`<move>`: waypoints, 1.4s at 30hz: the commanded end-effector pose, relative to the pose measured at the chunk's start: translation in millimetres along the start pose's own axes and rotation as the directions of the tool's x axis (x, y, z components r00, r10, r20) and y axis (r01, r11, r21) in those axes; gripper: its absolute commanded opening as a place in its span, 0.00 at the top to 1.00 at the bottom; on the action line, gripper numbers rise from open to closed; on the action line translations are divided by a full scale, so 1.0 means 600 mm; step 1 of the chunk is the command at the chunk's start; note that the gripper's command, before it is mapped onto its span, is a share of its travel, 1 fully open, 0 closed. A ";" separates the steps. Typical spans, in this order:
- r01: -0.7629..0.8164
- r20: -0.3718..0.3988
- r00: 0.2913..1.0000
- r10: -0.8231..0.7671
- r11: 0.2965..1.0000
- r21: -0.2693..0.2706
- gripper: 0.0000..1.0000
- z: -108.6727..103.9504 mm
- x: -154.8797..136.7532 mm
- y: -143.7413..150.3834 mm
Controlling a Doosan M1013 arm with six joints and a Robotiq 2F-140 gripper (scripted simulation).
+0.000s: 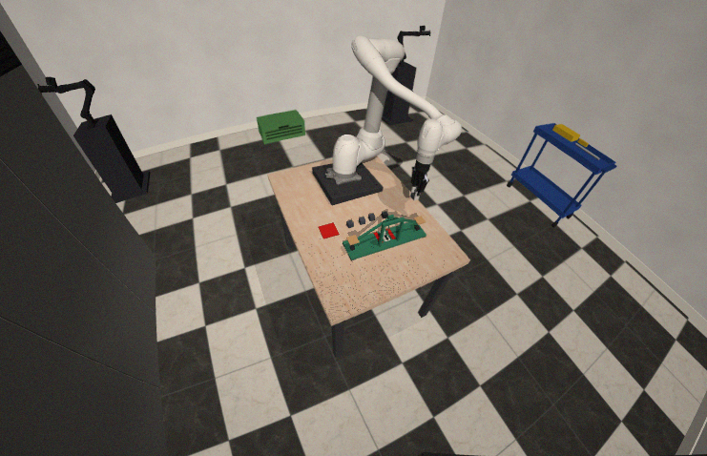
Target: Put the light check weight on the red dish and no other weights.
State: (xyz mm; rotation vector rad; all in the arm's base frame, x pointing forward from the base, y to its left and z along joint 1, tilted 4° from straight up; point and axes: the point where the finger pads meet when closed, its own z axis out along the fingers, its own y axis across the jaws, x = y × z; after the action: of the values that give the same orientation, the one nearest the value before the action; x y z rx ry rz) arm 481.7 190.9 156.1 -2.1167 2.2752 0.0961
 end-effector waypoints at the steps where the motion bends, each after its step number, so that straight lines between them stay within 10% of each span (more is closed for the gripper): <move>1: 0.004 -0.005 1.000 -0.004 1.000 -0.003 0.76 -0.001 0.002 -0.054; 7: 0.004 -0.005 1.000 -0.004 1.000 -0.003 0.76 0.007 0.009 -0.166; 42: 0.004 -0.005 1.000 -0.004 1.000 -0.003 0.76 0.084 0.009 -0.167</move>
State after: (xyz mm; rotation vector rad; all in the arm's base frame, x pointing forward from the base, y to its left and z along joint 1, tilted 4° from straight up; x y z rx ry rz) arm 581.2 183.0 115.4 -2.1198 2.2763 0.0938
